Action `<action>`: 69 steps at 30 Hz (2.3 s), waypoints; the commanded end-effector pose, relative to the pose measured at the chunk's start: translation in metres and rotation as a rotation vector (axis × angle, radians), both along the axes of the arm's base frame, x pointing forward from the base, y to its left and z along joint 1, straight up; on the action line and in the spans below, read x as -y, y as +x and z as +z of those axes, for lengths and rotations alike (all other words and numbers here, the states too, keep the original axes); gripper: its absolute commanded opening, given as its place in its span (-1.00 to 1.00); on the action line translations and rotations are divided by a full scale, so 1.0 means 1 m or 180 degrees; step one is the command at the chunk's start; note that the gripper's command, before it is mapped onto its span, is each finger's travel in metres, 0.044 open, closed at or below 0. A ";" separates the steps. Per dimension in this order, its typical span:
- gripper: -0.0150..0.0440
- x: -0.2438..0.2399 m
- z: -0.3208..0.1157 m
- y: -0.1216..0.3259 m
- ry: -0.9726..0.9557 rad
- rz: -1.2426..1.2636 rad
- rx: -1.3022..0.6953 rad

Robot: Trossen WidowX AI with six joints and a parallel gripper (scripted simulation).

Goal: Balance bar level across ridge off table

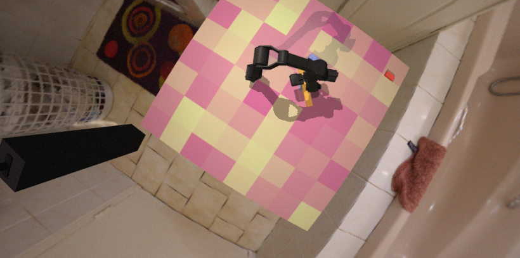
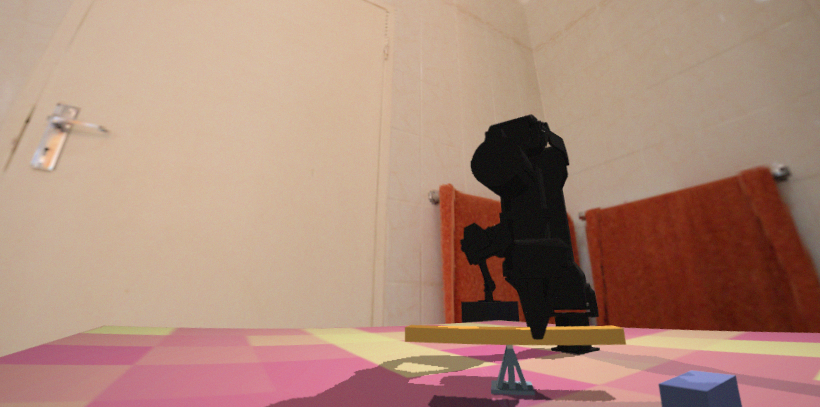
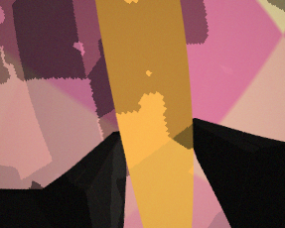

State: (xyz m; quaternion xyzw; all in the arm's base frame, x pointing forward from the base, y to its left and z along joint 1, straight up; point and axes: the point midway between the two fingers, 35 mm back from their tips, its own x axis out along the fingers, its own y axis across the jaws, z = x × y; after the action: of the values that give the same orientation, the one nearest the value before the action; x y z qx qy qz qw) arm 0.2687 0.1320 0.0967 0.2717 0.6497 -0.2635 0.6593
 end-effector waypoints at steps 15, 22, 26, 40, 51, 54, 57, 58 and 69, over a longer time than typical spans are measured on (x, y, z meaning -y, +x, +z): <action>0.09 0.000 0.000 0.000 0.0001 0.0000 0.0001; 0.09 0.000 0.000 0.000 0.0001 0.0000 0.0001; 0.14 0.000 0.000 0.000 0.0001 0.0000 0.0001; 0.49 0.000 0.000 0.000 0.0001 0.0000 0.0001; 1.00 -0.001 0.018 0.002 0.0001 0.0000 0.0002; 1.00 -0.002 0.056 0.003 0.0001 0.0000 0.0002; 1.00 0.000 0.092 -0.001 0.0000 0.0000 0.0000; 1.00 0.001 0.098 -0.002 0.0000 0.0000 0.0000; 1.00 0.001 0.100 -0.002 0.0000 0.0000 0.0000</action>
State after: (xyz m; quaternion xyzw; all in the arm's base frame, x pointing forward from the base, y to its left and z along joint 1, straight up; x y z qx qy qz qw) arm 0.2661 0.1307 0.1940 0.2699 0.6512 -0.2653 0.6578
